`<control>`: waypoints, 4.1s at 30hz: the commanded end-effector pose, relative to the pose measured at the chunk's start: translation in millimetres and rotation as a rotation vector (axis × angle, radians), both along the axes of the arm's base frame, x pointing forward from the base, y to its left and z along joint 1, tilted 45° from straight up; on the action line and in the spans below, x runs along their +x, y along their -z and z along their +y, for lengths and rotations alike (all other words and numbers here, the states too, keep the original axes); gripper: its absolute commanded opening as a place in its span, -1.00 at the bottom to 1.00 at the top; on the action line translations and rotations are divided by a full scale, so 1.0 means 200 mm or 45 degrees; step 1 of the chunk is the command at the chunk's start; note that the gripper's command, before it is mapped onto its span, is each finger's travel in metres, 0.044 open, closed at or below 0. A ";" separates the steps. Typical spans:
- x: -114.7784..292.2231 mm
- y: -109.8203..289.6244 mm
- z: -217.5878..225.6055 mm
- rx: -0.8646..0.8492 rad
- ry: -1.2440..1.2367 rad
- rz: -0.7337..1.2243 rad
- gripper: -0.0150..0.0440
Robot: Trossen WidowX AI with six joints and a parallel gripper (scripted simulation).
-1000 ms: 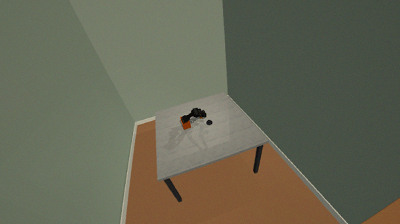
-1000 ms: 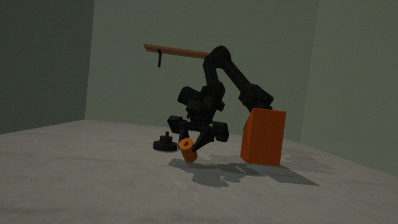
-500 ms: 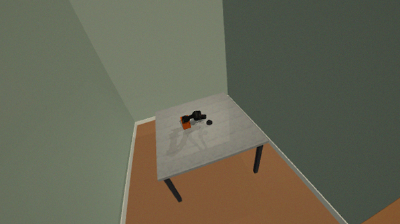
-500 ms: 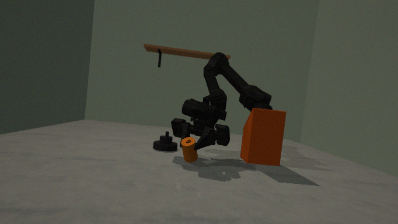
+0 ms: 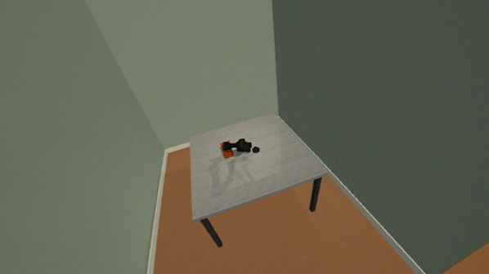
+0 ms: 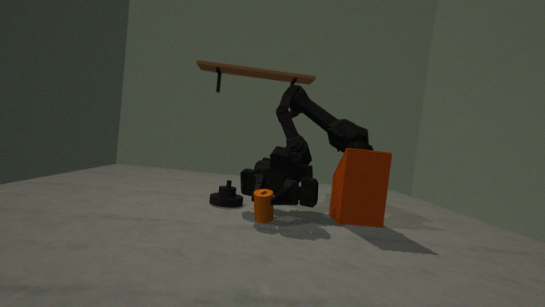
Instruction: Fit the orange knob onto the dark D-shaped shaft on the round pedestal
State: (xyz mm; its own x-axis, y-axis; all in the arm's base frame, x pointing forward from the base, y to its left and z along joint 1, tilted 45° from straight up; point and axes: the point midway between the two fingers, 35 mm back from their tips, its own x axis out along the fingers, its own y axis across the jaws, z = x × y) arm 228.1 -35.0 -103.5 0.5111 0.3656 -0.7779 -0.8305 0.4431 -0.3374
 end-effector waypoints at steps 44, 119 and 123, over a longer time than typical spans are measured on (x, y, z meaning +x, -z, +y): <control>0.00 -0.01 -0.01 0.033 -0.015 -0.023 1.00; 0.10 -0.17 0.26 -0.852 1.822 0.364 1.00; 0.10 -0.15 0.25 -0.853 1.822 0.364 1.00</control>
State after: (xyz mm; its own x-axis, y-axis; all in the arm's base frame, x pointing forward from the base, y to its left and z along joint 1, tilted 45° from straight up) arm 249.8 17.2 -70.7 -0.0656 -0.6886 -0.7222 0.0579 0.7199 -0.6916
